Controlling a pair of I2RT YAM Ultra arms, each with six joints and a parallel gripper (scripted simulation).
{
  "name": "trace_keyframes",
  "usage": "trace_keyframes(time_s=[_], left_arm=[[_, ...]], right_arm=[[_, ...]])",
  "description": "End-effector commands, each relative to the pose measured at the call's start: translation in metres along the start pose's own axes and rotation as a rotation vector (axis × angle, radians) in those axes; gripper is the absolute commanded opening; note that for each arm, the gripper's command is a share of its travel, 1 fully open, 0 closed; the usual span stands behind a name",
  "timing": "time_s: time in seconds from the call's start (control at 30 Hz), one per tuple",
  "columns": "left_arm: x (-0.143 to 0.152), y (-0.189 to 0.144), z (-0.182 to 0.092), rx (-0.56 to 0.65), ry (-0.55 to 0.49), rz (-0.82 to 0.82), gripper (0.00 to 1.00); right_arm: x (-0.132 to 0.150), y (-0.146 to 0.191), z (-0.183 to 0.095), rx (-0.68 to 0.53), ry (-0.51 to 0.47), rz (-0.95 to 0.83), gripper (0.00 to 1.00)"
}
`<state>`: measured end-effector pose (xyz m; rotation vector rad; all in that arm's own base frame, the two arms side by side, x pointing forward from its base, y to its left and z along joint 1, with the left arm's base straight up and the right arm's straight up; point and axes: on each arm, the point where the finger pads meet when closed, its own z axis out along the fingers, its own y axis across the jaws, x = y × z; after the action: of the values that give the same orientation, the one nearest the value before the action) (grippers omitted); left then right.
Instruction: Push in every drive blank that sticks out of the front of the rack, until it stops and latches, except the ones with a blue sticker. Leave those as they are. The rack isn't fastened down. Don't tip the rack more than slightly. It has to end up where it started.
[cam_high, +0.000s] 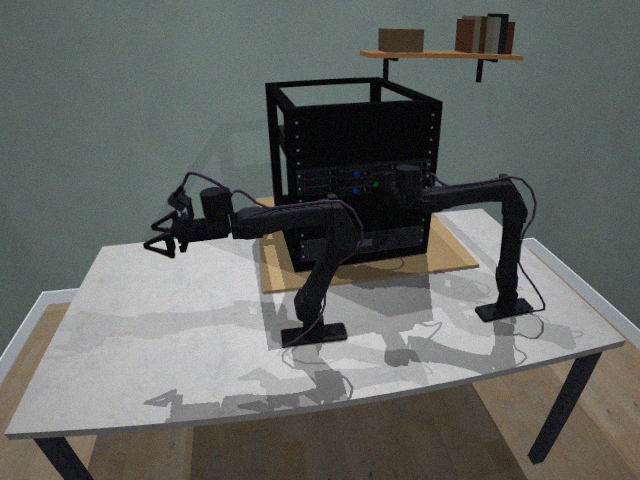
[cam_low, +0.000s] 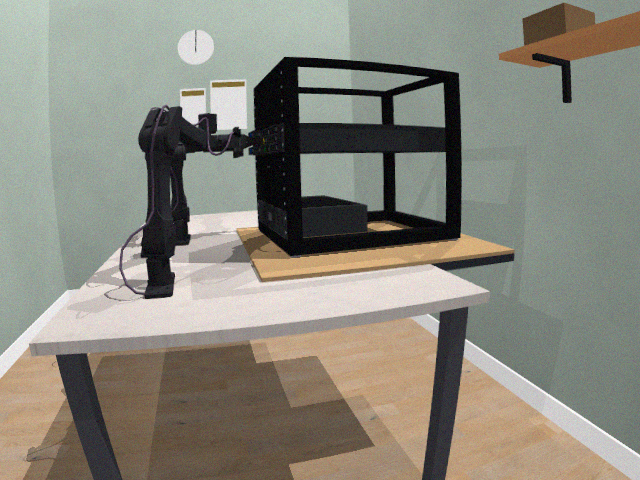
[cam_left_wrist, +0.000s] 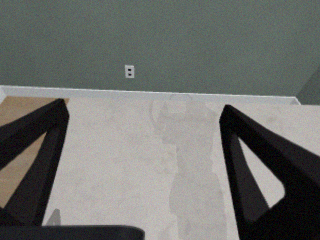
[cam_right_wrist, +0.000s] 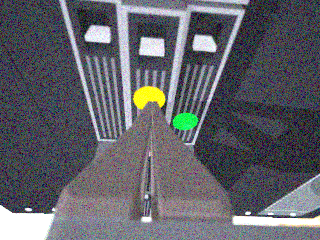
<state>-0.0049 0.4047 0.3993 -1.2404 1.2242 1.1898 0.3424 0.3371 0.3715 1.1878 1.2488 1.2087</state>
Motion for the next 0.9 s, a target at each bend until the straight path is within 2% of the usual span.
trace_keyframes(time_s=[0.0,0.47,0.63,0.87], left_arm=[[-0.0164,0.0034,-0.0074,-0.015,-0.033,0.009,1.00],[-0.0164,0.0034,-0.0074,-0.015,-0.033,0.009,1.00],[-0.0164,0.0034,-0.0074,-0.015,-0.033,0.009,1.00],[-0.0164,0.0034,-0.0074,-0.015,-0.033,0.009,1.00]], right_arm=[[-0.0053,0.0179,0.0065,-0.018,-0.009,0.037,0.00],[-0.0079,0.0221,0.0070,-0.023,-0.010,0.045,0.00],[-0.0027,0.0130,0.0122,-0.012,-0.009,0.026,0.00],[-0.0081,0.0209,0.0103,-0.022,-0.015,0.042,0.00]])
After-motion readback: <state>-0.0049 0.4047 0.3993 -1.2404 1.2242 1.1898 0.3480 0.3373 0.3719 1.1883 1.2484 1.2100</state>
